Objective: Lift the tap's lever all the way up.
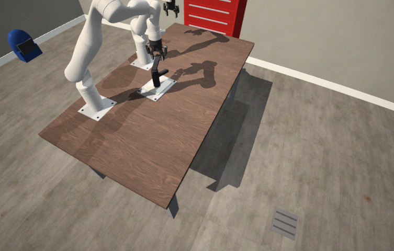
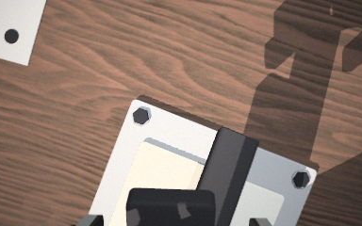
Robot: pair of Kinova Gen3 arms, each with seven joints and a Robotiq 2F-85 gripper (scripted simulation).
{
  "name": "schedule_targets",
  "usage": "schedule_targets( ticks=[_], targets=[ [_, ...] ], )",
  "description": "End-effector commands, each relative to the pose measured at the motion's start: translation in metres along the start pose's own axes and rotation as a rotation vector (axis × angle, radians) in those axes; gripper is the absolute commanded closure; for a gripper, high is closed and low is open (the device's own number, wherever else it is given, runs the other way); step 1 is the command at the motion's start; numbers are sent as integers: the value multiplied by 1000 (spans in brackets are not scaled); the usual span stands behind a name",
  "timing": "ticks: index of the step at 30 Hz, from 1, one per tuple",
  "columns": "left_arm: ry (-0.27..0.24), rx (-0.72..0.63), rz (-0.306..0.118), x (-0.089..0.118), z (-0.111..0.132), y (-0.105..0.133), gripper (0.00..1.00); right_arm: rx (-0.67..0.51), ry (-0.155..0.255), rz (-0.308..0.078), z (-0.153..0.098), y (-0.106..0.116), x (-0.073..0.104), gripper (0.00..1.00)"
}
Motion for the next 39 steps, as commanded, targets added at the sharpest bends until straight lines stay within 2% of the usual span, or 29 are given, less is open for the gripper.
schedule_targets(
  ticks=[1,16,26,39],
  targets=[
    [-3,19,-3,-1,1,0,2,9,8,0,2,1,2,277],
    [-3,19,-3,-1,1,0,2,8,7,-2,2,1,2,277],
    [-3,19,-3,-1,1,0,2,7,3,-3,1,1,12,277],
    [-3,19,-3,-1,1,0,2,6,3,-5,1,2,46,277]
  ],
)
Point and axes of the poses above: on each arm, the point where the finger pads meet when closed, its own x axis back along the fingers, its own z axis across the jaws, y = z × x, the point moved 3 cm from there along x, back along the fingers, and after that the axes turned 4 degrees about -x, right-handed, at the moved point
